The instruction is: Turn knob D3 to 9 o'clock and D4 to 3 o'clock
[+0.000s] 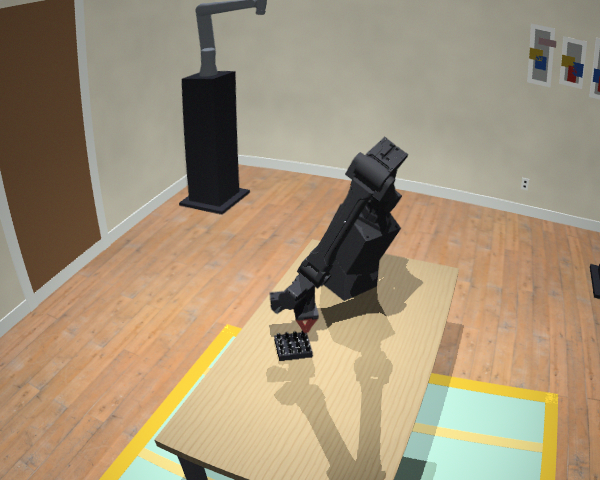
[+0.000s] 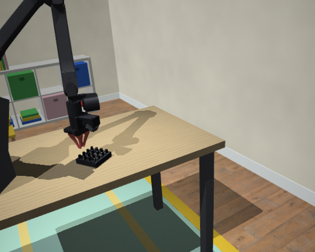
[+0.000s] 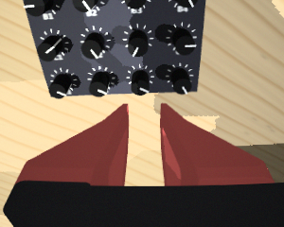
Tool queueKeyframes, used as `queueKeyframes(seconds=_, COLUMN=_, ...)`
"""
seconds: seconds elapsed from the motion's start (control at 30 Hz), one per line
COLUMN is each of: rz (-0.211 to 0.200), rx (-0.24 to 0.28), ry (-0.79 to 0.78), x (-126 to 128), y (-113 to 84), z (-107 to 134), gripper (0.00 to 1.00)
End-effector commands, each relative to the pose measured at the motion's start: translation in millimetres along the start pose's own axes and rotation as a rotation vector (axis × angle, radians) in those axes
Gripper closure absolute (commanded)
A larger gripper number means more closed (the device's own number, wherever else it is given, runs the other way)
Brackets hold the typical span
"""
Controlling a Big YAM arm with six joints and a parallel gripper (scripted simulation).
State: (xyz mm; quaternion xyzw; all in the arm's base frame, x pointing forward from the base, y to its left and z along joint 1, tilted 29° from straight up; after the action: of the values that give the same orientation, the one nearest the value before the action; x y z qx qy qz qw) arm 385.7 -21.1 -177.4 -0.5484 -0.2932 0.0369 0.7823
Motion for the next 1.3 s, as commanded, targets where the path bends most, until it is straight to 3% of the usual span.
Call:
queueKeyframes(seconds=0.0, rz=-0.011, rx=-0.014, ry=0.009, x=5, y=4.6, z=-6, gripper=0.81)
queueKeyframes(seconds=0.07, rz=-0.011, rx=-0.014, ry=0.009, x=5, y=4.6, z=-6, gripper=0.81)
queueKeyframes(seconds=0.1, rz=-0.031, rx=-0.035, ry=0.015, x=10, y=-3.4, z=-15, gripper=0.81)
queueKeyframes(seconds=0.27, rz=-0.009, rx=-0.011, ry=0.002, x=6, y=12.6, z=-3, gripper=0.81)
queueKeyframes(seconds=1.27, rz=-0.016, rx=-0.018, ry=0.007, x=7, y=15.5, z=-7, gripper=0.81)
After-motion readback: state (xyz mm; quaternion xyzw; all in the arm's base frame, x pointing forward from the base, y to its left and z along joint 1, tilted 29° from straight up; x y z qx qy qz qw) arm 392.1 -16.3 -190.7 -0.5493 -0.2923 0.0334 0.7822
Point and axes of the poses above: the point where the finger pads meet when closed, its own y axis out along the fingers, its own x axis across the jaws, z = x × y, the point moved 1 cm from there along -y, back along the fingers, and after that the axes turned 2 degrees about y, right-handed, at the moved point
